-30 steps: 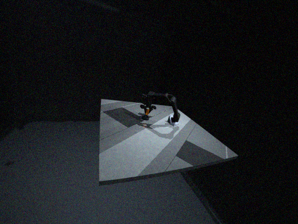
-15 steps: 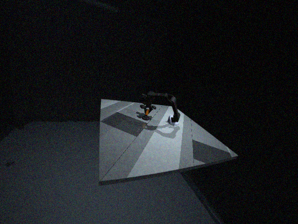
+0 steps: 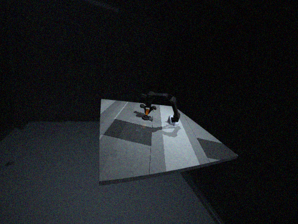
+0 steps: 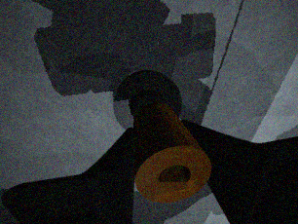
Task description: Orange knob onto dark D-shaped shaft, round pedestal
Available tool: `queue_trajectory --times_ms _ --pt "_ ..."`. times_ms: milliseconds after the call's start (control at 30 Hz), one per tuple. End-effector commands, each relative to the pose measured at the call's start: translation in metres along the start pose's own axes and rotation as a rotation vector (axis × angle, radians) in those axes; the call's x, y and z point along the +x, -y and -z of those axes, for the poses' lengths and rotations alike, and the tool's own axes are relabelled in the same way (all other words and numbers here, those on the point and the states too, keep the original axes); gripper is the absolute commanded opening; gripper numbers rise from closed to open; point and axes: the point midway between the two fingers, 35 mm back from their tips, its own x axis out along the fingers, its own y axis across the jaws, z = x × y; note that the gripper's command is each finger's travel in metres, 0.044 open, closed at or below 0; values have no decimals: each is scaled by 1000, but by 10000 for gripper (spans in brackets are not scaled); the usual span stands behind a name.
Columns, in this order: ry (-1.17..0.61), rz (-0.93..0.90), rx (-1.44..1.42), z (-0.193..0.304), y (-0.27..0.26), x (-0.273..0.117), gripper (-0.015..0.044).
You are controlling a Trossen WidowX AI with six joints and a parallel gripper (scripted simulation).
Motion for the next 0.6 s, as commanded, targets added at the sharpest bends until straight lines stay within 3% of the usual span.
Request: queue_trajectory --times_ms 0,567 --pt "1 -6 7 -1 0 1 0" --pt "1 -6 16 2 -3 -3 0"
